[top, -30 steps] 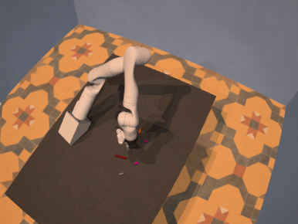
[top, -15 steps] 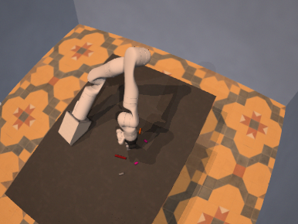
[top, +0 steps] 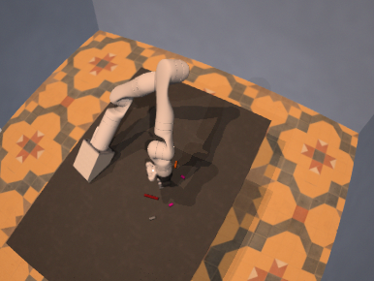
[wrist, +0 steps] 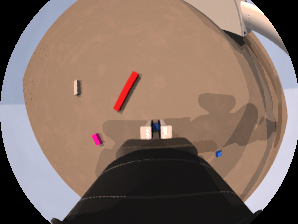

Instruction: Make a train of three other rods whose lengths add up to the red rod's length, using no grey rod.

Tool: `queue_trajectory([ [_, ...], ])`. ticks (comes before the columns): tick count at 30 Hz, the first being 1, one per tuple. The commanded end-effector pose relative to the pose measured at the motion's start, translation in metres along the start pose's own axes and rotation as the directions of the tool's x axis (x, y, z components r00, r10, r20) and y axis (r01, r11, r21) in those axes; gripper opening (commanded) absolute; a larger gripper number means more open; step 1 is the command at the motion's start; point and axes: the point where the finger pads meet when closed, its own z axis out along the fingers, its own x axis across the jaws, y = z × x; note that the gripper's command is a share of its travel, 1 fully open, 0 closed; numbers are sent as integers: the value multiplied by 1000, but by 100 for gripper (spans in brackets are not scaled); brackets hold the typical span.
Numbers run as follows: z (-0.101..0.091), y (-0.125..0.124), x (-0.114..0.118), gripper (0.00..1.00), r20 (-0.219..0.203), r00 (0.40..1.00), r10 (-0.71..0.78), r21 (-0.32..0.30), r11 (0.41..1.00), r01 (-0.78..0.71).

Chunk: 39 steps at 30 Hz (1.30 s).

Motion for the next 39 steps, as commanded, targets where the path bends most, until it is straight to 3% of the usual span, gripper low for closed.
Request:
queue_trajectory([
  [1, -1, 0, -1, 24, 2, 1000, 0, 0, 1000, 0],
  [10, -1, 0, -1, 24, 2, 1000, 0, 0, 1000, 0],
  [11, -1, 0, -1, 30, 2, 1000, 0, 0, 1000, 0],
  [15, -1, 0, -1, 30, 2, 1000, 0, 0, 1000, 0],
  [16, -1, 0, -1, 36, 2, 1000, 0, 0, 1000, 0],
  [18, -1, 0, -1, 36, 2, 1000, 0, 0, 1000, 0],
  [19, -1, 0, -1, 42, 2, 1000, 0, 0, 1000, 0],
  [24, -1, 0, -1, 48, 2, 1000, 0, 0, 1000, 0],
  [25, -1, 0, -1, 54, 2, 1000, 0, 0, 1000, 0],
  [39, -2, 0, -1, 54, 2, 1000, 0, 0, 1000, 0],
])
